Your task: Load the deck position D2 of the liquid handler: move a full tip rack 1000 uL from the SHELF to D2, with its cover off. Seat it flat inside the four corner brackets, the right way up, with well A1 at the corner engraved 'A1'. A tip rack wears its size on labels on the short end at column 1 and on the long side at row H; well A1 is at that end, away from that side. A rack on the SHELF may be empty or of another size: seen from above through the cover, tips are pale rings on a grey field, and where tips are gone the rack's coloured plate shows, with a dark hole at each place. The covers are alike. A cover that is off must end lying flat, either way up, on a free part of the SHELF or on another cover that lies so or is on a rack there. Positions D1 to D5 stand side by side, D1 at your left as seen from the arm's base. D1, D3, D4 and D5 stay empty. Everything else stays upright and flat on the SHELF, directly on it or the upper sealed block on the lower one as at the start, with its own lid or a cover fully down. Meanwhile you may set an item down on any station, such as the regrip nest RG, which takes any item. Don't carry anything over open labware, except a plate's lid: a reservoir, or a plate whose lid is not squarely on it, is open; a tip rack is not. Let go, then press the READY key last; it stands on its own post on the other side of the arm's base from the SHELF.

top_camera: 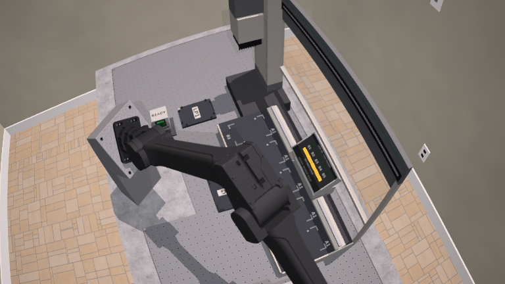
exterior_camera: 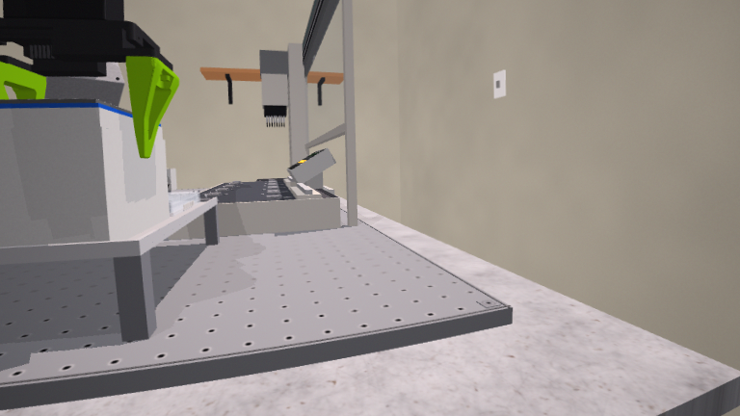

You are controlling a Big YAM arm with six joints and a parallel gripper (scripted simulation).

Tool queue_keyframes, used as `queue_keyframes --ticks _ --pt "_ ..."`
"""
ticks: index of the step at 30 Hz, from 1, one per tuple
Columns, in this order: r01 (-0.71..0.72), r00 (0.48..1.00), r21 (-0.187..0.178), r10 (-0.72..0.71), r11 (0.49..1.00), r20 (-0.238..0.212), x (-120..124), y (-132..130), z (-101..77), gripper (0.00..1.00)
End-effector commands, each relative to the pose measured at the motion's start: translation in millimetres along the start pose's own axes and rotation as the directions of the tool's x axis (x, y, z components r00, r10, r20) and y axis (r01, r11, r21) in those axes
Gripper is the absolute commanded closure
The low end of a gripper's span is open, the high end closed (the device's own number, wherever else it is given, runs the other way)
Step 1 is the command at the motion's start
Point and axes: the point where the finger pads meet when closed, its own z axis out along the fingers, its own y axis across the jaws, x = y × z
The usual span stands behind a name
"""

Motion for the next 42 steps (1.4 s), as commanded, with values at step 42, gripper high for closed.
queue_keyframes --ticks 42 --pt "0.009 0.998 -0.017 -0.008 1.0 0.061 -25.4 8.5 -46.3 1.0"
